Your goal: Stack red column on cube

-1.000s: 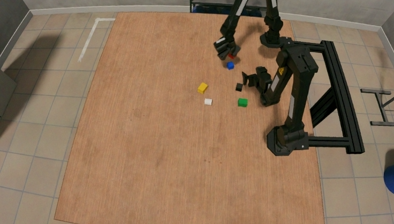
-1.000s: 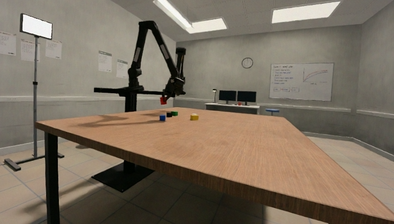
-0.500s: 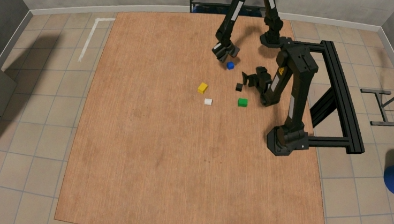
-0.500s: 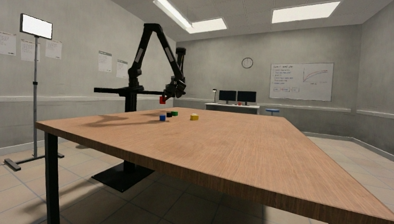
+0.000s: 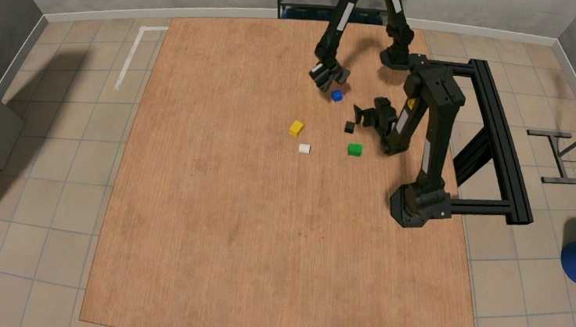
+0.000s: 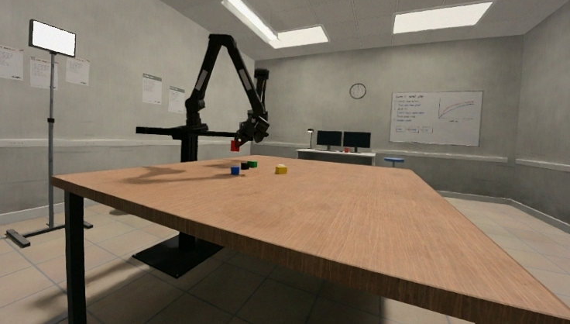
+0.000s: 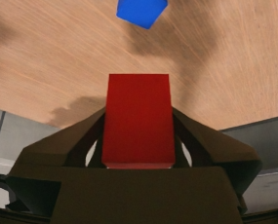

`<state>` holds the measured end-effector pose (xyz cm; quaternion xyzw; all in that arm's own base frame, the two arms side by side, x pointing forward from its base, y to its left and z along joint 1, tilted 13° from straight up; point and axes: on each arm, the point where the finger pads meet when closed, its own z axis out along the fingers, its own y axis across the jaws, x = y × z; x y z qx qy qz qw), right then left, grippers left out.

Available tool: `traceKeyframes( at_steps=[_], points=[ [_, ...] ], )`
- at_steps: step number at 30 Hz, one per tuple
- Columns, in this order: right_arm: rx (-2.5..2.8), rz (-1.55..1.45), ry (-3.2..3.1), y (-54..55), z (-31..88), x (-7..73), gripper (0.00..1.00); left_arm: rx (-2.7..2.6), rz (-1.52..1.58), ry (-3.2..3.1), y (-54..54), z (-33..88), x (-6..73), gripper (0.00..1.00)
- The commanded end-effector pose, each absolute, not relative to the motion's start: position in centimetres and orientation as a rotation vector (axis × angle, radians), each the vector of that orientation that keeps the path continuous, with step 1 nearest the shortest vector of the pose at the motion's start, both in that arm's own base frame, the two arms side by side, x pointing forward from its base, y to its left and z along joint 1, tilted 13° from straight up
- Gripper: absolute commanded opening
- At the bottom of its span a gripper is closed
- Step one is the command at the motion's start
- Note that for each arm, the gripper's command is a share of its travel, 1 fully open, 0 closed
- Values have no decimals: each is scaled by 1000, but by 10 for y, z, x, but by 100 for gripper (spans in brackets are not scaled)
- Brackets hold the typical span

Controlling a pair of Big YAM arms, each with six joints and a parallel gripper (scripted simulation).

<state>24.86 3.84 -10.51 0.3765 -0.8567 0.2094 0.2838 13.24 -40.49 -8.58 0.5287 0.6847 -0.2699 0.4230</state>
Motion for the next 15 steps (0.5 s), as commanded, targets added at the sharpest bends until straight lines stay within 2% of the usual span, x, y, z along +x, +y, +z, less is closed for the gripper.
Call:
traceKeyframes(
  at_steps=[1,15],
  points=[
    [1006,570,-2306,41,-112,255,35,1312,-689,1694,-409,-80,133,100],
    [1004,562,-2315,32,-145,259,35,1312,-689,1694,-409,-80,133,100]
  ],
)
